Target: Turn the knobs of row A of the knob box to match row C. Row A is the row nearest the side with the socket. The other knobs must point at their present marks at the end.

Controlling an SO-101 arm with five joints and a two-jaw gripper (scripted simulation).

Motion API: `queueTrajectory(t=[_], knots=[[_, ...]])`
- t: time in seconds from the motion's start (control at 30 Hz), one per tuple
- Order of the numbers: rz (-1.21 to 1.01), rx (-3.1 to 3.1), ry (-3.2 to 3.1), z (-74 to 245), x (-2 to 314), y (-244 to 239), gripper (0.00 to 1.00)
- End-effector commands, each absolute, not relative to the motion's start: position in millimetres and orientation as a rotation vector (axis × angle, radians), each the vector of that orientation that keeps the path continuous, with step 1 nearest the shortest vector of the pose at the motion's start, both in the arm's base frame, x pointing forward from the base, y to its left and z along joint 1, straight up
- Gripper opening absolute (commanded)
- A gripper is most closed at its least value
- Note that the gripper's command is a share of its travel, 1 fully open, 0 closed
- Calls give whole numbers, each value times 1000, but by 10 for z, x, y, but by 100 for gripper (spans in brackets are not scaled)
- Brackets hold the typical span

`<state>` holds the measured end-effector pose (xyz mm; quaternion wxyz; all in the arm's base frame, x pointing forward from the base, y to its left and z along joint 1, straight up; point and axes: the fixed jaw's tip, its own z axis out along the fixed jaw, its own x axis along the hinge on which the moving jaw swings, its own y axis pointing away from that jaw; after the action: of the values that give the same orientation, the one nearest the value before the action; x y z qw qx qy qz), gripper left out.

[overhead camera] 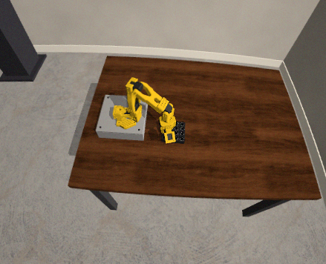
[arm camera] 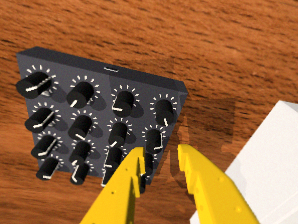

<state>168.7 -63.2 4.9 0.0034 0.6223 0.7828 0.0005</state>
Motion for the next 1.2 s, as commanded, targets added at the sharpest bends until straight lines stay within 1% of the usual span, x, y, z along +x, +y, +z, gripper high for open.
queueTrajectory(t=[0.0,0.57,1.17], knots=[[-1,2044,2388,46,1653,-636,10],[-1,2214,2231,46,1653,-650,10],[-1,2248,2197,46,1653,-653,10]])
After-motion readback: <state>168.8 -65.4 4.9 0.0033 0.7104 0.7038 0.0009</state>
